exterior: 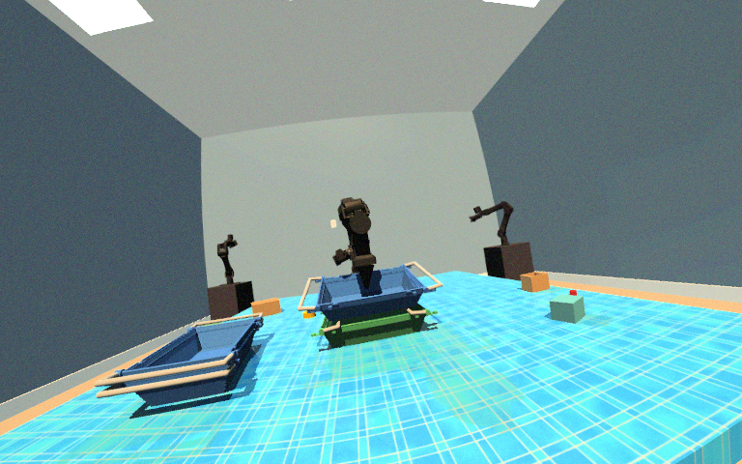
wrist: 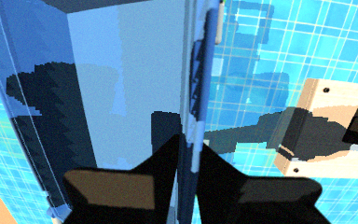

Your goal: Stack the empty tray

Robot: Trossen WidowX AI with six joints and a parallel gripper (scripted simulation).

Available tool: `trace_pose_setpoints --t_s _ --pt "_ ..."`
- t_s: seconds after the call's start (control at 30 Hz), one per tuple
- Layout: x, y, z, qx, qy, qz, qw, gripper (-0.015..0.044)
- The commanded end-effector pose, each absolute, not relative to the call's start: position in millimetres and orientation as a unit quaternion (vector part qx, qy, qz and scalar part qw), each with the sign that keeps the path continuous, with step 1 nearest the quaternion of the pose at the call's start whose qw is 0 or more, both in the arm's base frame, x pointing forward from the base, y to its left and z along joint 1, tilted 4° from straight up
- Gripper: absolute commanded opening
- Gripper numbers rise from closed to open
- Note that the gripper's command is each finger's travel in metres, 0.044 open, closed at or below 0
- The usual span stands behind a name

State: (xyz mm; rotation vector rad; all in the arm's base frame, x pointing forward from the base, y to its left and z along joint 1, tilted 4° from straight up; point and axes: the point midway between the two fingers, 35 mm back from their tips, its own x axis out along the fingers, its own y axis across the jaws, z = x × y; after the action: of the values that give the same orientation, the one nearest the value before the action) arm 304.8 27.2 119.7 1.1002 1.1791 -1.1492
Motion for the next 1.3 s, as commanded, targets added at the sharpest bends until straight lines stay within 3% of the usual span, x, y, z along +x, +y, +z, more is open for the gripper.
trace_pose_setpoints --t_s 0.0,1.27 --pt "301.3 25.8 114.0 0.457 0.504 -0.492 0.543 0.0000" --pt "298.4 24.8 105.5 0.457 0.504 -0.492 0.543 0.0000"
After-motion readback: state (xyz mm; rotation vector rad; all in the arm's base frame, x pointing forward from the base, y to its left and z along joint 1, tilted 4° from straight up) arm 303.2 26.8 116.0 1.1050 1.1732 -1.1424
